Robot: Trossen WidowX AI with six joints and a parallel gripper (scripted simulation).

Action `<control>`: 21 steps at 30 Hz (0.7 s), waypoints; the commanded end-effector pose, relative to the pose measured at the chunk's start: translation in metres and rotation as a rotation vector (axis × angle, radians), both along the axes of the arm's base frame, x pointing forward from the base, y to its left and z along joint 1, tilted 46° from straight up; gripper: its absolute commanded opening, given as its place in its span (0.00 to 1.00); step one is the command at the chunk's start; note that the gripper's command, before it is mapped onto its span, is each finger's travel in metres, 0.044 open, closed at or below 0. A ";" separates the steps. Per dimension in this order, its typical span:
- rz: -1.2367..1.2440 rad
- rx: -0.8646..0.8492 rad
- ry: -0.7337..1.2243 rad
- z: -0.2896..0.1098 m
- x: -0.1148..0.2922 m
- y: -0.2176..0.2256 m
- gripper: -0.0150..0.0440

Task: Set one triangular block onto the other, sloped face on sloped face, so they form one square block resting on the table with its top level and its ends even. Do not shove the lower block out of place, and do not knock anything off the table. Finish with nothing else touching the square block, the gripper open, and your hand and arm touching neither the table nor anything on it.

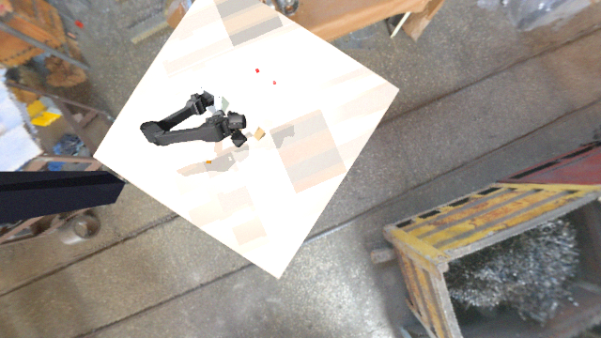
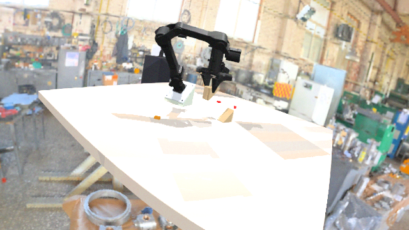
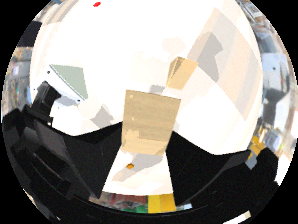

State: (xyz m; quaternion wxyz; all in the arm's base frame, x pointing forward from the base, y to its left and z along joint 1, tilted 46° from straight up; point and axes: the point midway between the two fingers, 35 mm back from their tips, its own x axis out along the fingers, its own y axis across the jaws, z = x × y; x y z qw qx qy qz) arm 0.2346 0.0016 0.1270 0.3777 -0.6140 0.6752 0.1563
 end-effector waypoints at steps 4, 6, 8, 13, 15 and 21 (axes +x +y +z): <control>0.006 -0.006 0.009 0.011 0.019 0.007 0.25; 0.006 -0.006 0.008 0.015 0.024 0.009 0.25; 0.007 -0.006 0.008 0.018 0.030 0.011 0.25; 0.007 -0.005 0.007 0.026 0.043 0.016 0.25; 0.007 -0.005 0.007 0.029 0.048 0.017 0.25; 0.005 -0.006 0.007 0.031 0.057 0.025 0.25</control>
